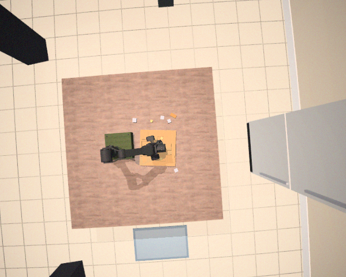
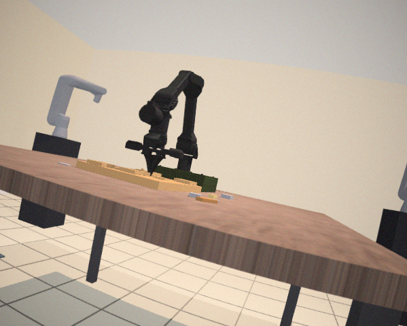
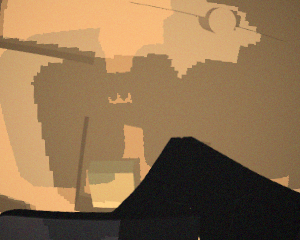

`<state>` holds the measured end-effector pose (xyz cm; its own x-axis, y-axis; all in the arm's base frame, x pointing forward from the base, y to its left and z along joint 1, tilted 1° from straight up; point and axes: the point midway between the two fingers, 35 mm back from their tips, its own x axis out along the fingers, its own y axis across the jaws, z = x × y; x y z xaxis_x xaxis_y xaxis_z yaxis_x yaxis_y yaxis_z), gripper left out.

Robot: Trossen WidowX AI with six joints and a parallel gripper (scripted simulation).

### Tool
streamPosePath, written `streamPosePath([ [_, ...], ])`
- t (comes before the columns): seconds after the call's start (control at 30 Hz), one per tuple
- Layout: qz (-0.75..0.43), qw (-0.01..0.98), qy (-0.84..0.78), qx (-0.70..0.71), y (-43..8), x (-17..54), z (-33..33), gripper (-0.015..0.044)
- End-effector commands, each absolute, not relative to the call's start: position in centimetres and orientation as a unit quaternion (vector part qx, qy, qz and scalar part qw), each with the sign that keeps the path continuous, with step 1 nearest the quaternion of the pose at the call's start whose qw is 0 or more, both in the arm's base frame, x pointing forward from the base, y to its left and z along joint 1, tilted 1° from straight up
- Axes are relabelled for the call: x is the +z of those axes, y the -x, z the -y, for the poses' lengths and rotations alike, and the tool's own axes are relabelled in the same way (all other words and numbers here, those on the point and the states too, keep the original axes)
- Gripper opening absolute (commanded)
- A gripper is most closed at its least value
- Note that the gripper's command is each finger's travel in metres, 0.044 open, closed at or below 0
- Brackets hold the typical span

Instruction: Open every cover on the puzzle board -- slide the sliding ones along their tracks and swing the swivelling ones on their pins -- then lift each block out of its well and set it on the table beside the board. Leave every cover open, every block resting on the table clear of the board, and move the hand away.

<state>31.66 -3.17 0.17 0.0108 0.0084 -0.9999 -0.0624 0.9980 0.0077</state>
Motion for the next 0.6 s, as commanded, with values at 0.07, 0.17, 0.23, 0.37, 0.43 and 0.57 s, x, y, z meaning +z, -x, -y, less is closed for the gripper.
streamPosePath([
  [0.07, -0.702, 0.711, 0.019, 0.023, -31.1, 0.4, 2.4, 0.0000],
  [0.17, -0.702, 0.712, 0.019, 0.022, -30.8, 0.5, 2.1, 0.0000],
  [0.23, -0.702, 0.712, 0.020, 0.021, -30.7, 0.6, 1.9, 0.0000],
  [0.37, -0.701, 0.713, 0.020, 0.019, -30.3, 0.7, 1.5, 0.0000],
  [0.43, -0.701, 0.713, 0.021, 0.018, -30.2, 0.8, 1.3, 0.0000],
  [0.57, -0.700, 0.713, 0.021, 0.017, -29.8, 0.9, 0.9, 0.0000],
])
